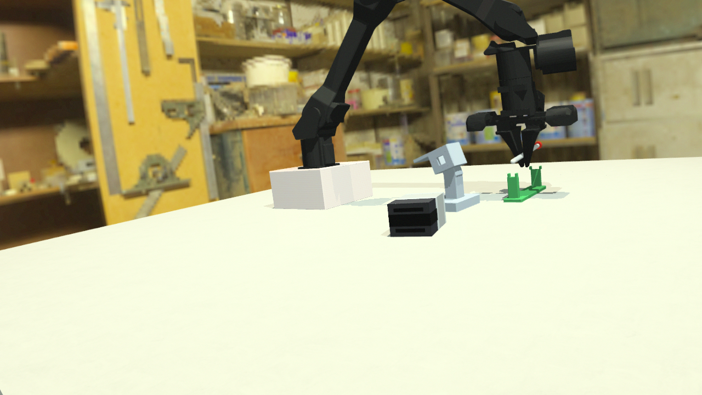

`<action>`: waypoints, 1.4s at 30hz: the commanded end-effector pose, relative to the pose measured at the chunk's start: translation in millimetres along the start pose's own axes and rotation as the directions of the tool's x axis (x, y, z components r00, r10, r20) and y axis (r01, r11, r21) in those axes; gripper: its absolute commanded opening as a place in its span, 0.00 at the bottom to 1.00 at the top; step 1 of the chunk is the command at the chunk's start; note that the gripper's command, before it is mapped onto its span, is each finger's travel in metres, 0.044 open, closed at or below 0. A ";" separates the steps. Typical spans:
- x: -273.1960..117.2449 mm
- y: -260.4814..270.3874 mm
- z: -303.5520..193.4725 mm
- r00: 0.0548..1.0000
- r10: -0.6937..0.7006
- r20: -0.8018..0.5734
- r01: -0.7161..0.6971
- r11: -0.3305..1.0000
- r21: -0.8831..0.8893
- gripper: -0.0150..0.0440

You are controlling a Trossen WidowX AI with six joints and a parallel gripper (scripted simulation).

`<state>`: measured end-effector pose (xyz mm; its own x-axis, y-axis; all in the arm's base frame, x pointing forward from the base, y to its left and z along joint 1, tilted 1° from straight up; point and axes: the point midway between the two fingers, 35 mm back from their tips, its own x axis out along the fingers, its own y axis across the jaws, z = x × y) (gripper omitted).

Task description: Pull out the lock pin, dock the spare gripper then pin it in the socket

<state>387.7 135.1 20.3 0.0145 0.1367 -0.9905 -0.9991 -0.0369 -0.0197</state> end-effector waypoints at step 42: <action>28.4 -1.7 -32.9 1.000 -0.014 0.000 0.014 1.000 -0.006 0.25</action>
<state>391.5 106.5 -6.4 0.0310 0.1378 -0.9900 -0.9985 -0.0402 -0.0369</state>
